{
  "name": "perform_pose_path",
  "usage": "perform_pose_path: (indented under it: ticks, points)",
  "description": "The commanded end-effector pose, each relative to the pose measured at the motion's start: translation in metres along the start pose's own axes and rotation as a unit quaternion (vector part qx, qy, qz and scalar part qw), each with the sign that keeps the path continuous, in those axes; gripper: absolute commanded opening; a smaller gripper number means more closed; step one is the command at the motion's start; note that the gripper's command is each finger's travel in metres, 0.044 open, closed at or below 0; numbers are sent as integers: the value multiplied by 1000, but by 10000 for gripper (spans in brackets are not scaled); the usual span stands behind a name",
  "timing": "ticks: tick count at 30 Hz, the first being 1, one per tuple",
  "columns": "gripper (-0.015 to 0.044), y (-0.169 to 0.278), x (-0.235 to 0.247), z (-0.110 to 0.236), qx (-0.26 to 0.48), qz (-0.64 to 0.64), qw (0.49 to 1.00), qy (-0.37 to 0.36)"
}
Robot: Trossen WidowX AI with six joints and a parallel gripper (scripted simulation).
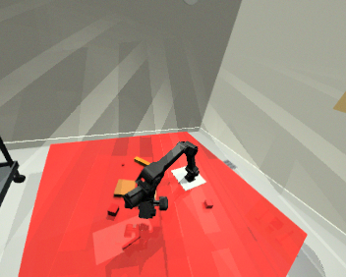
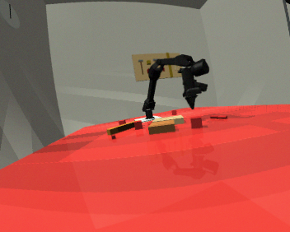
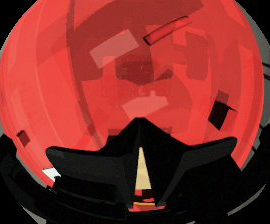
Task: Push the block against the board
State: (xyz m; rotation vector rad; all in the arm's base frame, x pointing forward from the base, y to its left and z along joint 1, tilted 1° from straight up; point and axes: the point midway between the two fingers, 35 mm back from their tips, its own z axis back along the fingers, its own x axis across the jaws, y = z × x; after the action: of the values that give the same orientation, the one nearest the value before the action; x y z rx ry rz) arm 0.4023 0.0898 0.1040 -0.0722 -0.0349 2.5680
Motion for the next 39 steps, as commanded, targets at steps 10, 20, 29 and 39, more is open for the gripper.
perform_pose_path:
  ticks: [10, 20, 29, 39]
  points:
    - [0, 31, 12, 11, 0, -179, 984, 3]
    - [0, 61, 27, 13, 1, -344, 939, 3]
    - [0, 88, 43, 12, 2, -484, 875, 3]
    - [0, 117, 64, 7, 4, -627, 779, 4]
